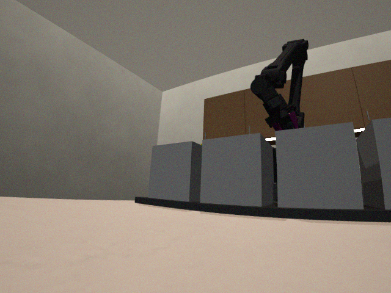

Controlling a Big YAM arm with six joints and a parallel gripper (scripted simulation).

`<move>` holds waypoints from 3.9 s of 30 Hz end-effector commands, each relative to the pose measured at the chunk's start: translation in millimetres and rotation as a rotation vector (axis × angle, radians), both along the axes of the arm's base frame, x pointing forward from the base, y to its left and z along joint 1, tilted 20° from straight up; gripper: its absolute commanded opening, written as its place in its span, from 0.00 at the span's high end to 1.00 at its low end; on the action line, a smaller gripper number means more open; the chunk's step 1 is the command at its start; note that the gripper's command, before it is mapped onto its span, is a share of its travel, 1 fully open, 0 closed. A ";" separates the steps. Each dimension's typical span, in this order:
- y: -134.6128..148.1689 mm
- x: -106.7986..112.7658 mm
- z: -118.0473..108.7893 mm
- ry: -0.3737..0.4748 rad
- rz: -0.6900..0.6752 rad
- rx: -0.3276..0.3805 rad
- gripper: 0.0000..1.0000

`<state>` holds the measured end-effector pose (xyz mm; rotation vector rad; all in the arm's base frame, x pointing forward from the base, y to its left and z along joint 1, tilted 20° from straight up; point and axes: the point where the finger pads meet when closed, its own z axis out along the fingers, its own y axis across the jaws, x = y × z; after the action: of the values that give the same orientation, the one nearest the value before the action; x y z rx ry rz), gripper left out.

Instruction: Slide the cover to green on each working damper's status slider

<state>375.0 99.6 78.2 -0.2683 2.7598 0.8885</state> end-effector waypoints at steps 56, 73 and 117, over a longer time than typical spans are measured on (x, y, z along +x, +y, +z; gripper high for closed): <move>41.7 110.2 142.7 -0.100 -0.131 -0.365 0.64; 49.5 110.0 142.7 -0.110 -0.115 -0.362 0.64; 150.6 97.8 150.9 -0.077 -0.101 -0.370 0.64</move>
<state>459.3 224.9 199.4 -0.2763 2.8570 0.3058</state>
